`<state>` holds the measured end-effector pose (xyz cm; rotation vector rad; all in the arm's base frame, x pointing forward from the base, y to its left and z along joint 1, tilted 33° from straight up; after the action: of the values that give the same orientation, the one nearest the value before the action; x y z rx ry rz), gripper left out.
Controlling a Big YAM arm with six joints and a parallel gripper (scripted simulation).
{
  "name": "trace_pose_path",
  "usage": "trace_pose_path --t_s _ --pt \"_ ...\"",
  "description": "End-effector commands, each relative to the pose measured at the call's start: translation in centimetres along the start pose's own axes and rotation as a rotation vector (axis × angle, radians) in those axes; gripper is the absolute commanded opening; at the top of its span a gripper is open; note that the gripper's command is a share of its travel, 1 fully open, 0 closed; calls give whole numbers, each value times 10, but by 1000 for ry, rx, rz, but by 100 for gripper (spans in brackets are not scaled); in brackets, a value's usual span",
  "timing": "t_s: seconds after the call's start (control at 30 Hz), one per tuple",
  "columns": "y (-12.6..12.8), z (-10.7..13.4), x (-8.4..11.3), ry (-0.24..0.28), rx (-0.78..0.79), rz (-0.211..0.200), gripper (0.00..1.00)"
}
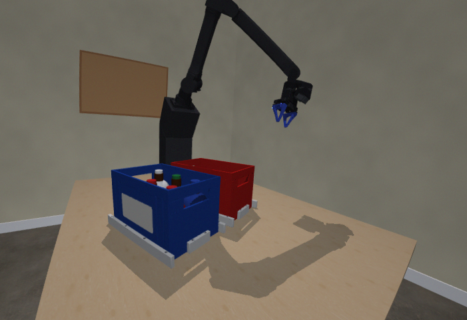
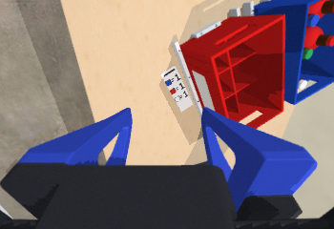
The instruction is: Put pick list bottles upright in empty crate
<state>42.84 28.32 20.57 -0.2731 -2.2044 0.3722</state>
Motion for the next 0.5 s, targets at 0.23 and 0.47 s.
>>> trace_pose_path --t_s 0.23,0.47 --pt "18 21 30 -15 -199 -142 61" --pt "35 50 40 -5 -223 -164 61"
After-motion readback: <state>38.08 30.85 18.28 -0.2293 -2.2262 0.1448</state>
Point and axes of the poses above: the point where the finger pads meet when closed, its own x axis back along the fingers, its own y axis across the jaws, z = x × y, the point moved 2 cm from there along x, back along the fingers, and after that the axes turned 8 degrees about x, right-handed, at the moved point
